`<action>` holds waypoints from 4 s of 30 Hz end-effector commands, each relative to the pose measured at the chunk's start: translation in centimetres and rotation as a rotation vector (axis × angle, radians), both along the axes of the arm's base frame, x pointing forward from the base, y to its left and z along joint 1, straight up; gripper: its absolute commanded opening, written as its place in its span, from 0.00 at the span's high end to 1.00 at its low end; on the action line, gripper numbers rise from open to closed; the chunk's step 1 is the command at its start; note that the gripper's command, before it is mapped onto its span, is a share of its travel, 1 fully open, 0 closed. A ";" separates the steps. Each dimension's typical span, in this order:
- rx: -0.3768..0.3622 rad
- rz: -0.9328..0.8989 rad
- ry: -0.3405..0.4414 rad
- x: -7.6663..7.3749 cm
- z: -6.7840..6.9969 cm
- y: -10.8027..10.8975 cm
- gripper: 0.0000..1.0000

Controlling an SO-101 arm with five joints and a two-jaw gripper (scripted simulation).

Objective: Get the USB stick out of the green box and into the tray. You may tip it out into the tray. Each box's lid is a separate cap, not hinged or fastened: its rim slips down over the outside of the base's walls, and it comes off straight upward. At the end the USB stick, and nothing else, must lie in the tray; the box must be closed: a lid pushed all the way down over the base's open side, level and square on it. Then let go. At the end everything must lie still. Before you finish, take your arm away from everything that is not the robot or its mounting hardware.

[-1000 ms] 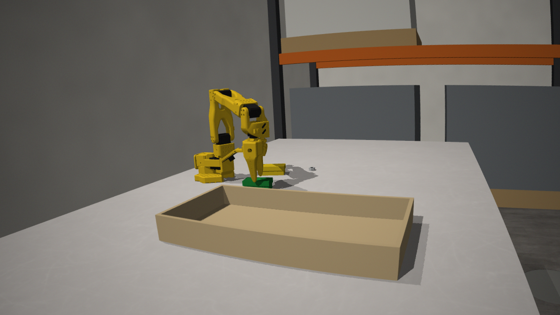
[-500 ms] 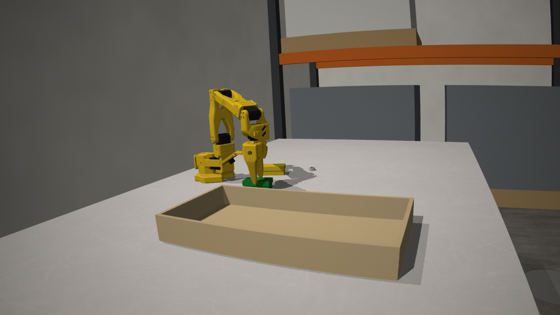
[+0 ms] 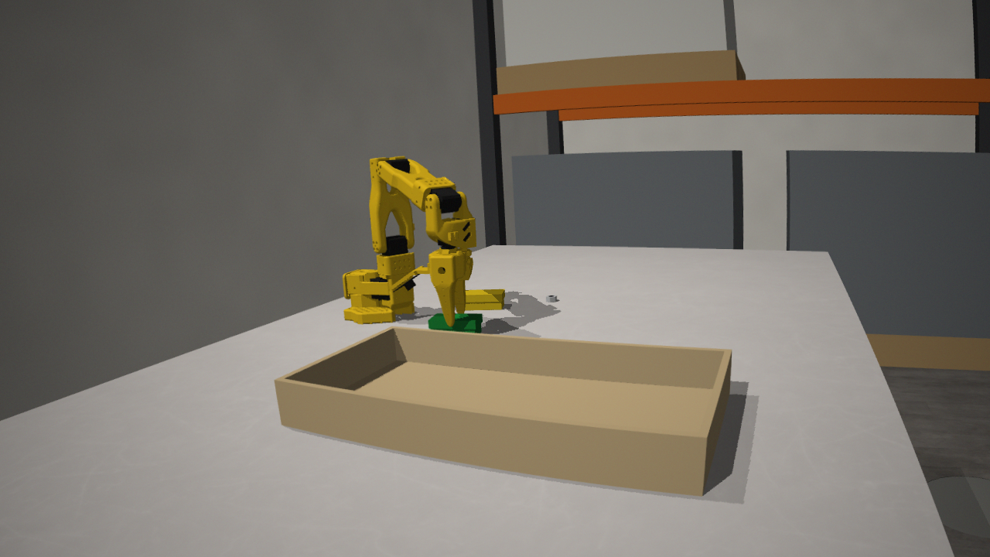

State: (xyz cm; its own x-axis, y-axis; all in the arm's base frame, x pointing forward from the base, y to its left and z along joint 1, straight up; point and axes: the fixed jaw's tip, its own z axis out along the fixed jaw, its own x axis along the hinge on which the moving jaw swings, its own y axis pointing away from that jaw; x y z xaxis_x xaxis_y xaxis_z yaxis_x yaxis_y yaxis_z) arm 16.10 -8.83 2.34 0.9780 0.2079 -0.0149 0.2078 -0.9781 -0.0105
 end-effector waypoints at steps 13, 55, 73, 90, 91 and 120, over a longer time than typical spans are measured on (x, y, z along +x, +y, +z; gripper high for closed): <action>-0.007 0.004 -0.017 0.1 -0.2 -0.2 0.71; -0.007 0.004 -0.017 0.1 -0.2 -0.2 0.77; -0.007 0.004 -0.017 0.1 -0.2 -0.2 0.79; -0.007 0.004 -0.017 0.1 -0.2 -0.2 0.79; -0.007 0.004 -0.017 0.1 -0.1 -0.2 0.79; -0.007 0.004 -0.017 0.2 3.6 -0.2 0.79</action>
